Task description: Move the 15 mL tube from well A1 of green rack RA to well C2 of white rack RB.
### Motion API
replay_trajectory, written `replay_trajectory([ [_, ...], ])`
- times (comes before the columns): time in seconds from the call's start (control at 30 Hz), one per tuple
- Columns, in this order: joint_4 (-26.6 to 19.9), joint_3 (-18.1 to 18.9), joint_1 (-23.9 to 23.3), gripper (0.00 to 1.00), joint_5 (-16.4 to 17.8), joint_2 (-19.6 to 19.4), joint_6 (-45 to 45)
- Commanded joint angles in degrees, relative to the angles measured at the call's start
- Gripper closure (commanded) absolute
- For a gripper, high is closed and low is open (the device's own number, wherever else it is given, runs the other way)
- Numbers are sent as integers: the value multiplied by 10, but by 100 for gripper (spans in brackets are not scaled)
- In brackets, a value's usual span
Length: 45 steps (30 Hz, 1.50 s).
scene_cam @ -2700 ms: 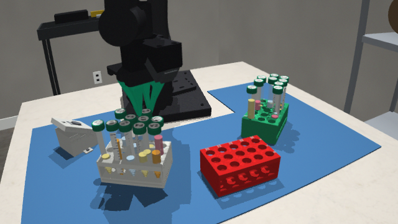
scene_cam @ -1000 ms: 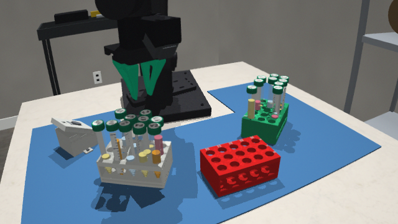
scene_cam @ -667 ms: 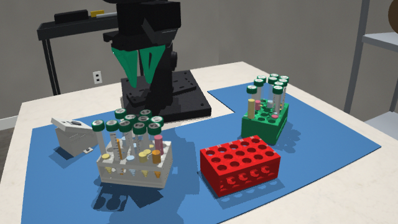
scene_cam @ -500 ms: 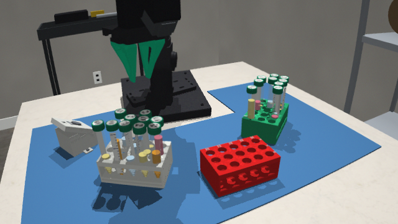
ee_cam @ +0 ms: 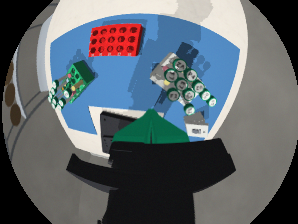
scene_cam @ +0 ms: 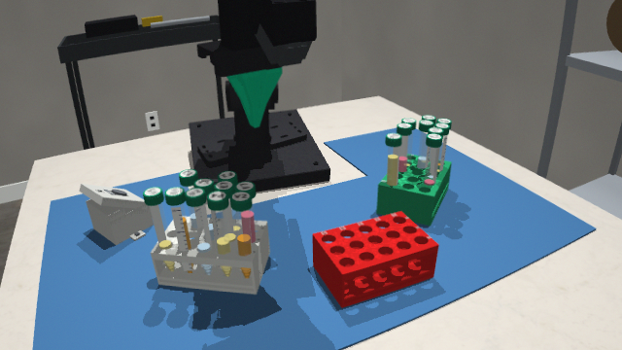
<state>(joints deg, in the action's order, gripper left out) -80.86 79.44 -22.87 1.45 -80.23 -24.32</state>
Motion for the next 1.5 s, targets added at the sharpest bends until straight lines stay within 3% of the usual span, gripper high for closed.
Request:
replay_trajectory([
  [0.0,8,0,21,100,-3,6,43],
  [1.07,44,-19,244,100,-39,-13,263],
  [1.47,45,-18,248,100,-40,-15,268],
])
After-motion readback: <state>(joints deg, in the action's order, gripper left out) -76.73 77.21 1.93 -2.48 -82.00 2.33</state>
